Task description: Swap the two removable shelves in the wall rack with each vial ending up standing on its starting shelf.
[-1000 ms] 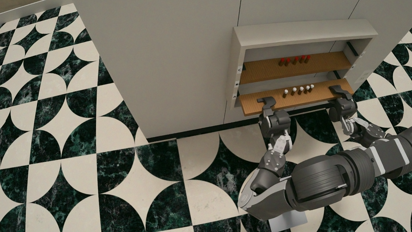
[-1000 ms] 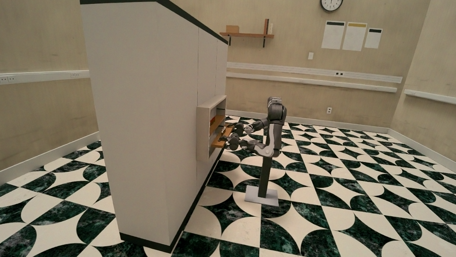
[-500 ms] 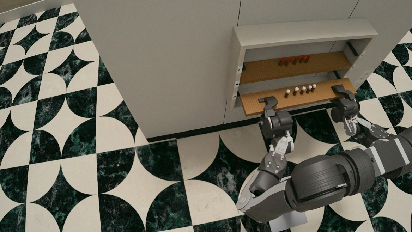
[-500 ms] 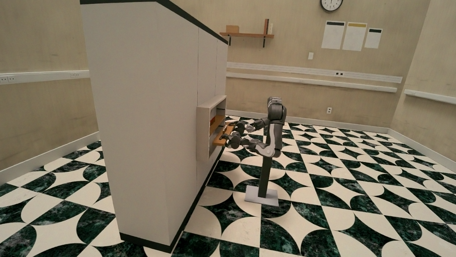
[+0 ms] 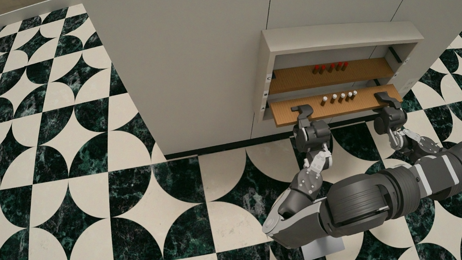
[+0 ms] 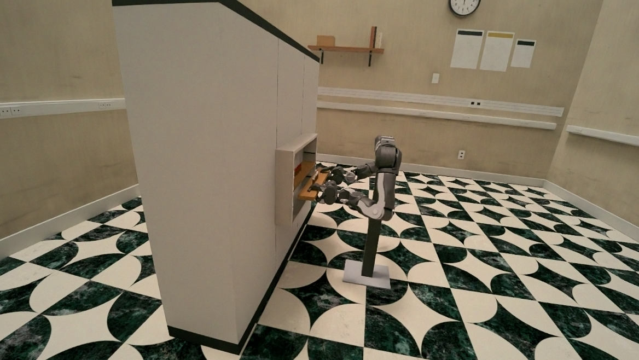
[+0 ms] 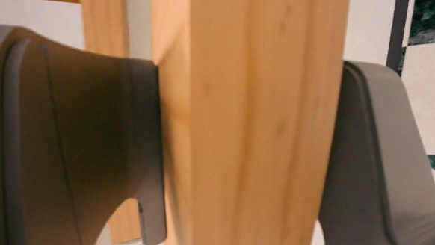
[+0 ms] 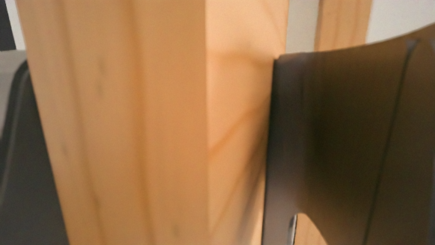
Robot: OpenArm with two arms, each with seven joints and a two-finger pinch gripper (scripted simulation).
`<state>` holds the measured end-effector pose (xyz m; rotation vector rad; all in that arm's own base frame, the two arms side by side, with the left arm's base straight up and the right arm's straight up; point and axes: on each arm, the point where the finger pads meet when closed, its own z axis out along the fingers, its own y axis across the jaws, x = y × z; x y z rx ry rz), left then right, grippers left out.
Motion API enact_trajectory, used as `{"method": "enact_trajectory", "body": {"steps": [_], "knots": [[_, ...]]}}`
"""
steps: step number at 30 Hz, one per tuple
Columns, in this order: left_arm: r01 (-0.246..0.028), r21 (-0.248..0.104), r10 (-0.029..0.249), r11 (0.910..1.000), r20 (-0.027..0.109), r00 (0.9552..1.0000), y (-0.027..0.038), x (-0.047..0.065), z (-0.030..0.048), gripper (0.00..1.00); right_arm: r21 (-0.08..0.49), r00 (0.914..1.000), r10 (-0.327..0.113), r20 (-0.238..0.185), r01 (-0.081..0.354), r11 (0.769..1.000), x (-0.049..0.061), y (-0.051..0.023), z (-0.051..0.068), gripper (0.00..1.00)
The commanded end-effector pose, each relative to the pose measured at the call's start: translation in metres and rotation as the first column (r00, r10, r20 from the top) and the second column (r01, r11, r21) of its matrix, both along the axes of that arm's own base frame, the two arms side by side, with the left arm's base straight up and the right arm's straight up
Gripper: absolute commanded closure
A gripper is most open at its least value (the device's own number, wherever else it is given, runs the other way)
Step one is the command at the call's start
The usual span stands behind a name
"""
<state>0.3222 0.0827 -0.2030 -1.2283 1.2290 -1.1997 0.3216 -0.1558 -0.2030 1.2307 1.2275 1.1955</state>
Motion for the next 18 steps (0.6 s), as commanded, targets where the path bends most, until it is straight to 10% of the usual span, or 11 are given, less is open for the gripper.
{"method": "enact_trajectory", "body": {"steps": [1, 18], "knots": [[-0.002, 0.002, 0.002, 1.0, 0.026, 0.9997, -0.0004, 0.001, 0.0095, 1.0, -0.001, 0.9996, 0.002, 0.027, -0.002, 1.0, 0.002, 0.0001, 0.01, 1.0], [-0.002, 0.002, 0.002, 1.0, 0.026, 0.9997, -0.0004, 0.001, 0.0327, 1.0, -0.001, 0.9996, 0.002, 0.027, -0.002, 1.0, 0.002, 0.0001, 0.033, 1.0]]}}
